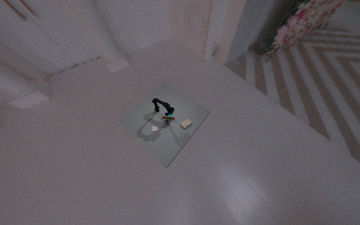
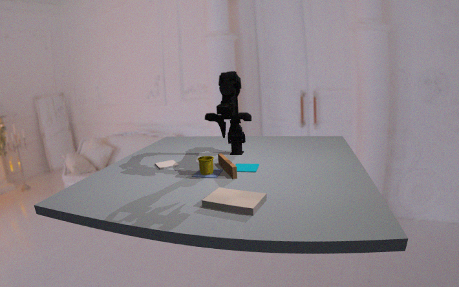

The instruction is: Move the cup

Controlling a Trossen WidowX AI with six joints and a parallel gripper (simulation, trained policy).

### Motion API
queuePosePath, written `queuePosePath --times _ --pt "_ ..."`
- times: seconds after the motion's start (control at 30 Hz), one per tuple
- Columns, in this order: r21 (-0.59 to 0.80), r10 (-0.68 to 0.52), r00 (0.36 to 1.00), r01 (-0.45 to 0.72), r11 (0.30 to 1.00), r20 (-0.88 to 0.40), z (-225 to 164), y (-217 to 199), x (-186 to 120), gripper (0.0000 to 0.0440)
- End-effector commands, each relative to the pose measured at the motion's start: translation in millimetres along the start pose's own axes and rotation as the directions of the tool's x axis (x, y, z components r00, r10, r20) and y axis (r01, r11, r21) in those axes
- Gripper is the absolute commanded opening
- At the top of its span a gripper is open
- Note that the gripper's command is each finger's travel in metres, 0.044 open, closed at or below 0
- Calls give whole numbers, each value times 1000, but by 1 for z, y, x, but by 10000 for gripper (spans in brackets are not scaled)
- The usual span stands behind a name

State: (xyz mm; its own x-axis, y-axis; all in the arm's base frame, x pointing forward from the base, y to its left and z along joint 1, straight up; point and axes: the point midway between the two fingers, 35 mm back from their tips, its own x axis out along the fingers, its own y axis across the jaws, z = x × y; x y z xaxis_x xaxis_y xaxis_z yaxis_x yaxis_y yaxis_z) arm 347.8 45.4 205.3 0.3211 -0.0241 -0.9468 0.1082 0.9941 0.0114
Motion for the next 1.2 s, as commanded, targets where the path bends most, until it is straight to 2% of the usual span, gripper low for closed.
queuePosePath --times 0.0,0.5,1.17 --pt "-21 -24 999 23 1000 -47 -1 -6 7 117" --pt "-112 -100 970 76 991 -222 -13 -39 37 120" --pt "-214 -132 931 60 975 -340 -34 -75 92 163"
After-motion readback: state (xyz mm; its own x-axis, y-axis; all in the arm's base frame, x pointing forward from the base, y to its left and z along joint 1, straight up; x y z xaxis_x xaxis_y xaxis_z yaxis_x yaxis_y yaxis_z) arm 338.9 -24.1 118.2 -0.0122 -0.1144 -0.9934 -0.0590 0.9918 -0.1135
